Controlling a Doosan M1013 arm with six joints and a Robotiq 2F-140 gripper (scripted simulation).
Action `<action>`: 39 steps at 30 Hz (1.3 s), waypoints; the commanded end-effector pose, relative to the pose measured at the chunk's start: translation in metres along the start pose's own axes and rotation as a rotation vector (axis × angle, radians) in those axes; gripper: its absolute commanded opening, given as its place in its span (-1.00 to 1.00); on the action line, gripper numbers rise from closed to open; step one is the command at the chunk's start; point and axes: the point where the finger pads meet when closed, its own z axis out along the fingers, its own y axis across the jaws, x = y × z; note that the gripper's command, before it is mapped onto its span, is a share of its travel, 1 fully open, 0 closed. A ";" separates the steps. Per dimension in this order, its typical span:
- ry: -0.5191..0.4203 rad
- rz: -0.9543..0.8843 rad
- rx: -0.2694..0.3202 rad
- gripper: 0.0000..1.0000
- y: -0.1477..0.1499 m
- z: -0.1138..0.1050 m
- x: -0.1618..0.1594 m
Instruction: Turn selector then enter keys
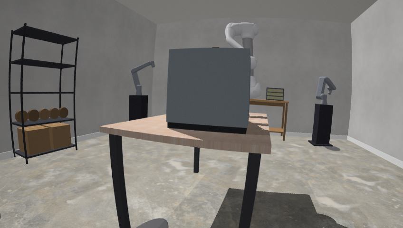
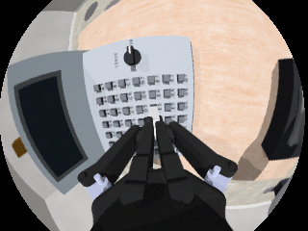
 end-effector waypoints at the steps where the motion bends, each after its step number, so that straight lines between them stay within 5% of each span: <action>1: 0.000 0.000 0.000 -1.00 0.000 -0.001 0.000; 18: 0.000 0.000 0.000 -1.00 -0.033 -0.001 0.000; 39: 0.000 0.000 0.000 -1.00 -0.034 0.018 0.000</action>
